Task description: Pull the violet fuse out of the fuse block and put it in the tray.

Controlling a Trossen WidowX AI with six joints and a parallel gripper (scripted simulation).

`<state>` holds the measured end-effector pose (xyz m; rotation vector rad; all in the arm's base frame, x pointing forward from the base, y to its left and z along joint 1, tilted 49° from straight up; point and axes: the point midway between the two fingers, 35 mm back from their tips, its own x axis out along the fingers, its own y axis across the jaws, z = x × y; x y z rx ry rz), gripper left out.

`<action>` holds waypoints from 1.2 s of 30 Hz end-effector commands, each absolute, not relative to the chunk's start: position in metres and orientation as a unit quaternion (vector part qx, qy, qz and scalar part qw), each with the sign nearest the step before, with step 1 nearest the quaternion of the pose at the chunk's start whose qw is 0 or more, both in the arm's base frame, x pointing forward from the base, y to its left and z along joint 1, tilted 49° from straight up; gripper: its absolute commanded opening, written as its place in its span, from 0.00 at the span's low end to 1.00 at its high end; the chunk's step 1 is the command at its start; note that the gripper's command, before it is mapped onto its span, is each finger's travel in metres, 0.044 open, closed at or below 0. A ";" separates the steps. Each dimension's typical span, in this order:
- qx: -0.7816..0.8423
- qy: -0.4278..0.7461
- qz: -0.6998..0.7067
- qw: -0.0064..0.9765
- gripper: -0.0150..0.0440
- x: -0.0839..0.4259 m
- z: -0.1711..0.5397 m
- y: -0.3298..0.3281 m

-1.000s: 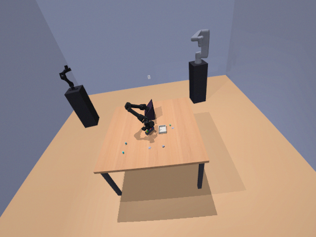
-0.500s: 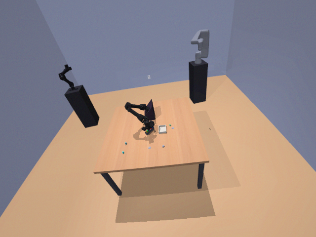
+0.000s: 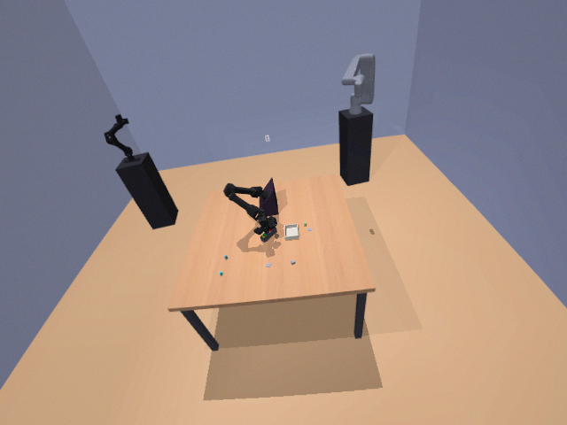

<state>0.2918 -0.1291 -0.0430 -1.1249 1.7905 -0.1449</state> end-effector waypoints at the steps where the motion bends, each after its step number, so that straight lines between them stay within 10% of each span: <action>1: -0.463 0.737 -0.060 0.489 0.36 0.292 -0.043 -0.129; 36: -0.463 0.737 -0.059 0.489 0.25 0.293 -0.036 -0.121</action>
